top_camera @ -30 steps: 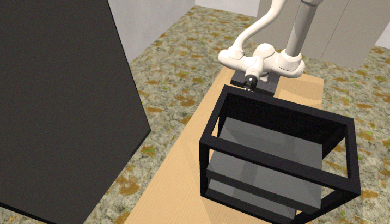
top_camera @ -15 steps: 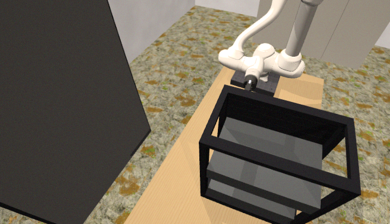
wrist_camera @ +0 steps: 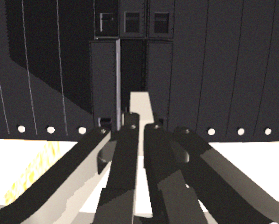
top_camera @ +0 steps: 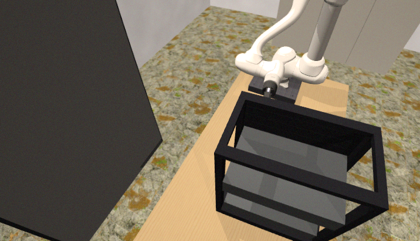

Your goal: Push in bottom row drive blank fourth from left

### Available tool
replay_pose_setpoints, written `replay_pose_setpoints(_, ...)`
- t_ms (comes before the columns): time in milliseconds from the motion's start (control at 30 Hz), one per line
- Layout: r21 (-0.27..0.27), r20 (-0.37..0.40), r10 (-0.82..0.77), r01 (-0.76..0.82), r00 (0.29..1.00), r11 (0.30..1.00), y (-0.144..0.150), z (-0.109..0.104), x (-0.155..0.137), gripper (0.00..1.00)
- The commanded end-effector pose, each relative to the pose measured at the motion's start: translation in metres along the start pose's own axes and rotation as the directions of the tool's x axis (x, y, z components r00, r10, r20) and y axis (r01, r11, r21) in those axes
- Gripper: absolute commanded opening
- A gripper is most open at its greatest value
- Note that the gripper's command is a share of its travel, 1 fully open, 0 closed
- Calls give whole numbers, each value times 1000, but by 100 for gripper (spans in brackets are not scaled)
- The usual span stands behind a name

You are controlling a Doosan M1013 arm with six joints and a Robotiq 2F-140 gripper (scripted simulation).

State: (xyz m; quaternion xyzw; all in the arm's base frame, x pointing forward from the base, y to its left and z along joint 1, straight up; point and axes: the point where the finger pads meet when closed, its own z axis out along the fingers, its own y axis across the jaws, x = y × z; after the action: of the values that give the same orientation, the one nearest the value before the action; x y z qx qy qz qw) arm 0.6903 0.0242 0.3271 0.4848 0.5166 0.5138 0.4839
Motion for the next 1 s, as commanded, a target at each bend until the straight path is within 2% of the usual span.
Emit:
replay_pose_setpoints(0,-2,-5,1,-1,1000,1000,0,2,1,0)
replay_pose_setpoints(367,-2,-5,1,-1,1000,1000,-1,1,1,0)
replay_pose_setpoints(700,-2,-5,1,-1,1000,1000,-36,-16,4,0)
replay_pose_setpoints(900,-2,-5,1,-1,1000,1000,-36,-13,4,0)
replay_pose_setpoints(967,-2,-5,1,-1,1000,1000,-36,-3,4,0)
